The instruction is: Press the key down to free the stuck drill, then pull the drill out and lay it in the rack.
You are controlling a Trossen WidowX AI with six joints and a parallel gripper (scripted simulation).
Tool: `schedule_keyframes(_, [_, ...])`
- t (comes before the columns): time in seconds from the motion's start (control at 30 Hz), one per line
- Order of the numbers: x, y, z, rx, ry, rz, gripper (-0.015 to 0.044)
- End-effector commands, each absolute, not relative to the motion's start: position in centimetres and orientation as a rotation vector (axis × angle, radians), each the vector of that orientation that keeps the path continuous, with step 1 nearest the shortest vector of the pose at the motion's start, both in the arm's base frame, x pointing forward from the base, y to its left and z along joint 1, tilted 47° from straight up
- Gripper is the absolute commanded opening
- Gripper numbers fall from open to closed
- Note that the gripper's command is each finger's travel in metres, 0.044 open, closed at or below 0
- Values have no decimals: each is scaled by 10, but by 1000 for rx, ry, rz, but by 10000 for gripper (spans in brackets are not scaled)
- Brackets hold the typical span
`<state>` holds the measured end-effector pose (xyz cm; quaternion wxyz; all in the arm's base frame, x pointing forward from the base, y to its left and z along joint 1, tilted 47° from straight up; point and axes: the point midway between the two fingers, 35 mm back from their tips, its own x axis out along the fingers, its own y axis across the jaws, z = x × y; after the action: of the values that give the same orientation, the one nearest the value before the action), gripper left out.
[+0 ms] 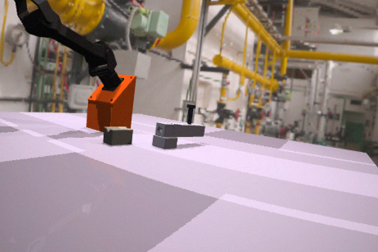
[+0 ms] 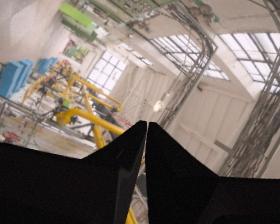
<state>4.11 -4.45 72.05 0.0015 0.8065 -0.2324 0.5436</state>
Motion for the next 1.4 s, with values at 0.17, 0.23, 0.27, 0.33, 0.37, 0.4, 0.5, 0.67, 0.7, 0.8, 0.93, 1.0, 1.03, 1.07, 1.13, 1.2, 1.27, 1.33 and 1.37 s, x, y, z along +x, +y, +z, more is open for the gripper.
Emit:
schedule_keyframes(0.17, [15,55,727,2196,-622,1697,0])
schedule_keyframes(0.23, [13,71,727,2140,-608,1693,0])
schedule_keyframes(0.27, [13,77,727,2120,-603,1694,0])
schedule_keyframes(0.33, [14,88,726,2082,-593,1694,0])
schedule_keyframes(0.37, [14,95,725,2062,-583,1691,0])
schedule_keyframes(0.4, [14,104,725,2039,-566,1685,0])
schedule_keyframes(0.5, [16,131,720,1969,-514,1664,0])
schedule_keyframes(0.67, [27,191,705,1819,-399,1594,0])
schedule_keyframes(0.7, [31,206,700,1782,-372,1573,0])
schedule_keyframes(0.8, [45,247,682,1676,-294,1506,0])
schedule_keyframes(0.93, [69,296,651,1519,-220,1397,0])
schedule_keyframes(1.0, [82,317,634,1429,-196,1335,0])
schedule_keyframes(1.03, [90,328,625,1386,-181,1305,0])
schedule_keyframes(1.07, [97,339,614,1348,-158,1277,0])
schedule_keyframes(1.13, [113,359,593,1279,-106,1222,0])
schedule_keyframes(1.2, [130,377,569,1211,-54,1165,0])
schedule_keyframes(1.27, [148,393,544,1142,-2,1103,0])
schedule_keyframes(1.33, [166,407,517,1074,49,1040,0])
schedule_keyframes(1.37, [175,413,503,1040,74,1007,0])
